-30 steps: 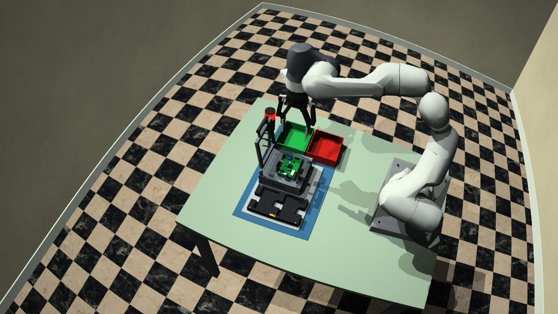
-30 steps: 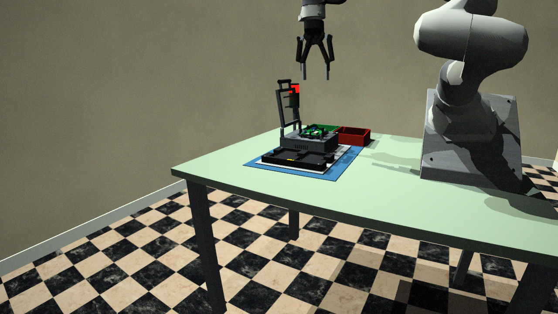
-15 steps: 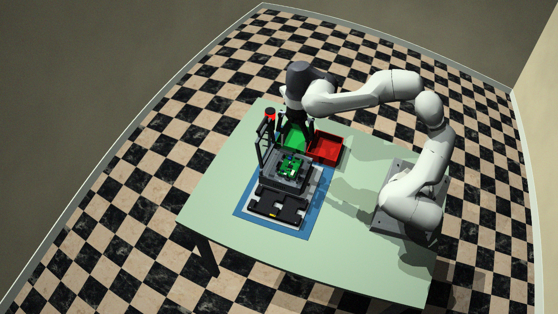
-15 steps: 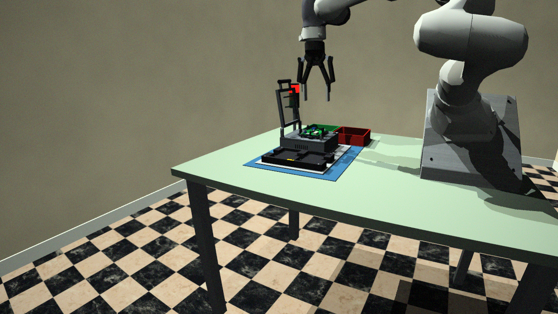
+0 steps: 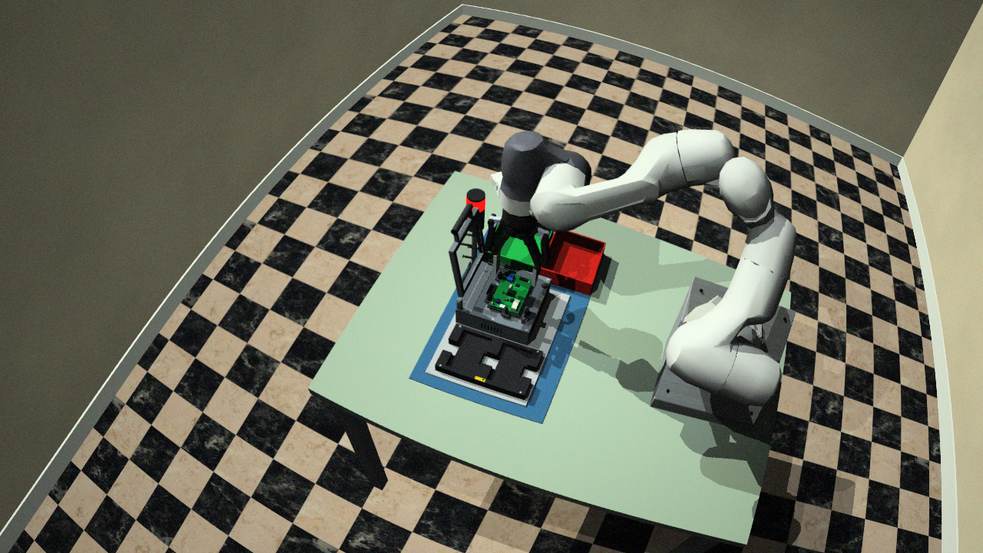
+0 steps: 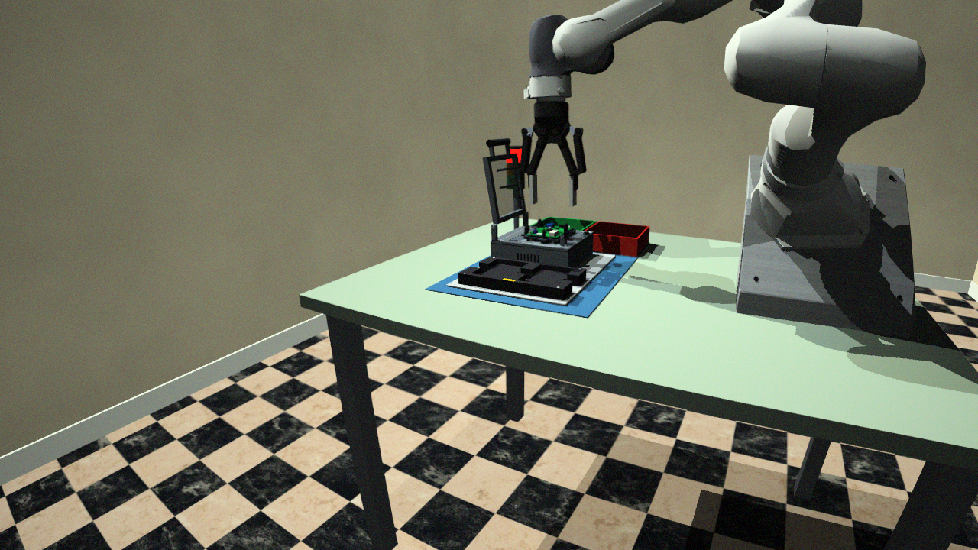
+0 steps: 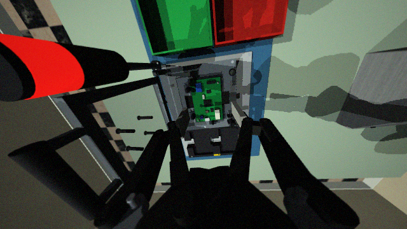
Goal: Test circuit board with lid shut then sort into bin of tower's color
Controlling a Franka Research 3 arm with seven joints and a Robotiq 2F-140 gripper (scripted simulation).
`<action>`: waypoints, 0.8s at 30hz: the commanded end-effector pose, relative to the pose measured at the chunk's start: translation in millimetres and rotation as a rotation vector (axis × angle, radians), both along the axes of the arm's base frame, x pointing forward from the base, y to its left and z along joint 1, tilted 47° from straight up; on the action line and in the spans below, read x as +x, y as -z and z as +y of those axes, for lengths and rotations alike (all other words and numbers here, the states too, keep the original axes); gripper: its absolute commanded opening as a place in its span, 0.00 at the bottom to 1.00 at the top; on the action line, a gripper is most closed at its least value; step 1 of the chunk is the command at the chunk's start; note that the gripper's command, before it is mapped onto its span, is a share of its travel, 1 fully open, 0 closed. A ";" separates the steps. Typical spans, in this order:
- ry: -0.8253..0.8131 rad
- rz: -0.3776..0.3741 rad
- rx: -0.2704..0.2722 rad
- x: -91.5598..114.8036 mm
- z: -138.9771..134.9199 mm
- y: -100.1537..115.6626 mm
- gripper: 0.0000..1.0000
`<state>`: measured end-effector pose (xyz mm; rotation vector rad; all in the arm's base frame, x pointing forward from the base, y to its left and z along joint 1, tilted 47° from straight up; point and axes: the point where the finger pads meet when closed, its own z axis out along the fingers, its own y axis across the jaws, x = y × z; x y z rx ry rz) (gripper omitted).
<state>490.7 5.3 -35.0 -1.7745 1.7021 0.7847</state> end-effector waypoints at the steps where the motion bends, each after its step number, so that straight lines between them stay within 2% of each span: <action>1: 0.022 0.001 -0.002 4.6 5.1 4.0 0.58; 24: 0.022 0.001 -0.002 4.5 7.6 6.3 0.58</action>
